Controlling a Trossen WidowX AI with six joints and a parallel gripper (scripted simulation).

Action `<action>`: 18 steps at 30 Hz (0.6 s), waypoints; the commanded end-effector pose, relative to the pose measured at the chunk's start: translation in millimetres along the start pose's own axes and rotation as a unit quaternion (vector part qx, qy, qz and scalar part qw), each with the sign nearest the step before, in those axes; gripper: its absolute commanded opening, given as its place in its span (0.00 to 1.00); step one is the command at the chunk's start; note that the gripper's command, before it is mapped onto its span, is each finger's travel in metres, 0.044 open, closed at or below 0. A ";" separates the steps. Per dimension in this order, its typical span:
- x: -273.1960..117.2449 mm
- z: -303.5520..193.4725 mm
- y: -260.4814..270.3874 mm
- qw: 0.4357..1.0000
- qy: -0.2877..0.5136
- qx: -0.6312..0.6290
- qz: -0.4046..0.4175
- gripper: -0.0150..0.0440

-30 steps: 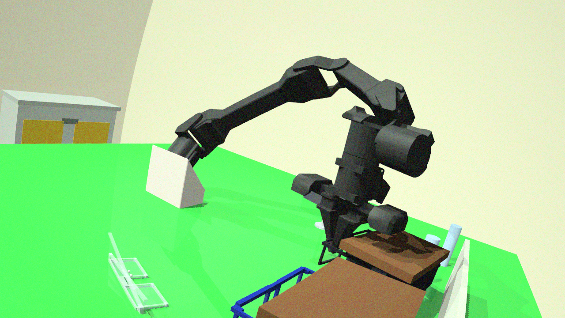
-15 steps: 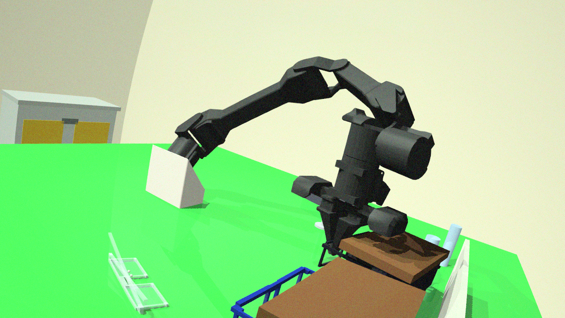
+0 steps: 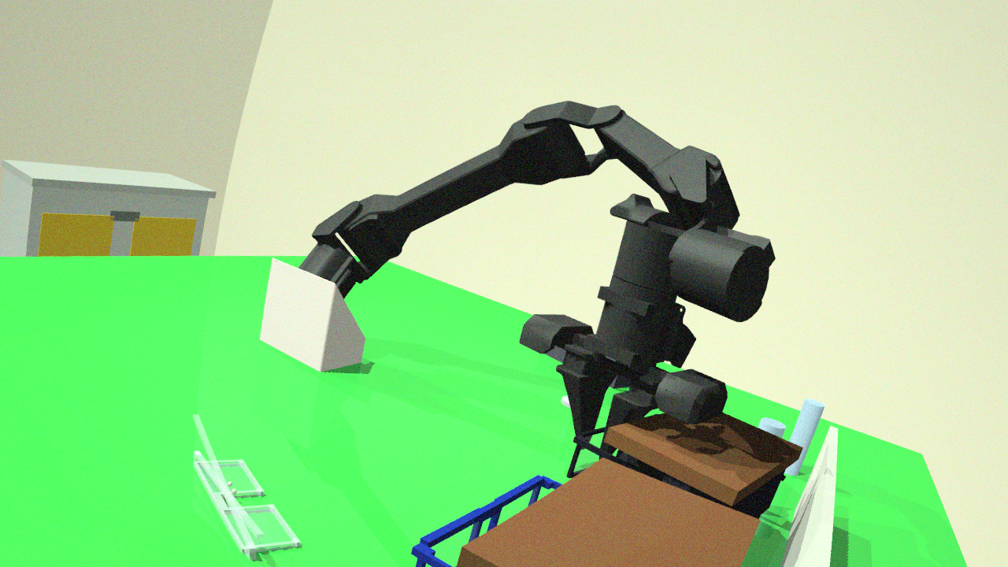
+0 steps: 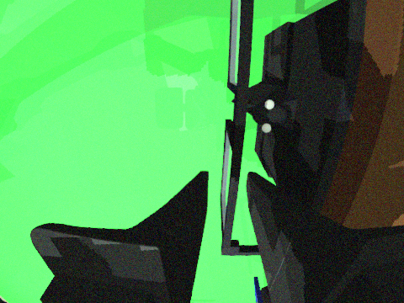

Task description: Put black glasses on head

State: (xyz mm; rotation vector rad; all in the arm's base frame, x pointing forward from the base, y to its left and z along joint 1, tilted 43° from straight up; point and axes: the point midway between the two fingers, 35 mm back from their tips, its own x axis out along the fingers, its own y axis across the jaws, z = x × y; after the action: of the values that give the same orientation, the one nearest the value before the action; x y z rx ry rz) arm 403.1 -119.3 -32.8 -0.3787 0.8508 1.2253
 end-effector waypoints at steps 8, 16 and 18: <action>-33.9 0.1 1.0 1.000 0.001 0.000 0.000 0.44; -37.6 -0.1 15.6 1.000 0.002 0.000 0.000 0.44; -39.8 -0.2 26.8 1.000 0.002 0.001 0.000 0.44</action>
State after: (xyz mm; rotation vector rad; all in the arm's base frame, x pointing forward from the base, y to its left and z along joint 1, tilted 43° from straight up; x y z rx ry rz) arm 387.7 -136.7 -6.3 -0.3716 0.8549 1.2311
